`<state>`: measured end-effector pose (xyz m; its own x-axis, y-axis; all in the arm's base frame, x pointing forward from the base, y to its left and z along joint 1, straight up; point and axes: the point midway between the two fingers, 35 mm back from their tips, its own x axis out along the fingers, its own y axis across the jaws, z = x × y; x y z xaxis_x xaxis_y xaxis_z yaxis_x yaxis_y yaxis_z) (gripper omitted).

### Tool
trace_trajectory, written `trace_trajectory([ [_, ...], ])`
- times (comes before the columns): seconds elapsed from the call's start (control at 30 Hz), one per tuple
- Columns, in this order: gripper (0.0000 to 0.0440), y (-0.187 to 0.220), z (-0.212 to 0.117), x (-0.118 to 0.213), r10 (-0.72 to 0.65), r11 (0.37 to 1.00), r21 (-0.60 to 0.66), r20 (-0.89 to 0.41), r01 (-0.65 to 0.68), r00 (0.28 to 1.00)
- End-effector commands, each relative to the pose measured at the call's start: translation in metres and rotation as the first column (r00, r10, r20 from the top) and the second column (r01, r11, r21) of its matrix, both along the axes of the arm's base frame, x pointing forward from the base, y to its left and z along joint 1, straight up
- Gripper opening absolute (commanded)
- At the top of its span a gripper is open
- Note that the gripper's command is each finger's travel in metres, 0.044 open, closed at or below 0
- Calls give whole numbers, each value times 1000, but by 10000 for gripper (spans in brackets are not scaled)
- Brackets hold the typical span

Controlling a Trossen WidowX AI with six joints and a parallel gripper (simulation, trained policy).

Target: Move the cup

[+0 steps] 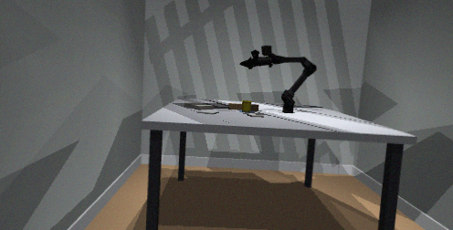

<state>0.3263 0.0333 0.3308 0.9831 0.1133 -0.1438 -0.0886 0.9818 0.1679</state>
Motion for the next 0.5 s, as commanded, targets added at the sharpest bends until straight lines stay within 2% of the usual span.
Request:
trace_trajectory([
  [0.0, 134, 6, 3, 2, 15, 999, 38, -33, -13, 999],
  [0.47, 135, 25, 2, 9, 42, 982, 190, -208, -1, 977],
])
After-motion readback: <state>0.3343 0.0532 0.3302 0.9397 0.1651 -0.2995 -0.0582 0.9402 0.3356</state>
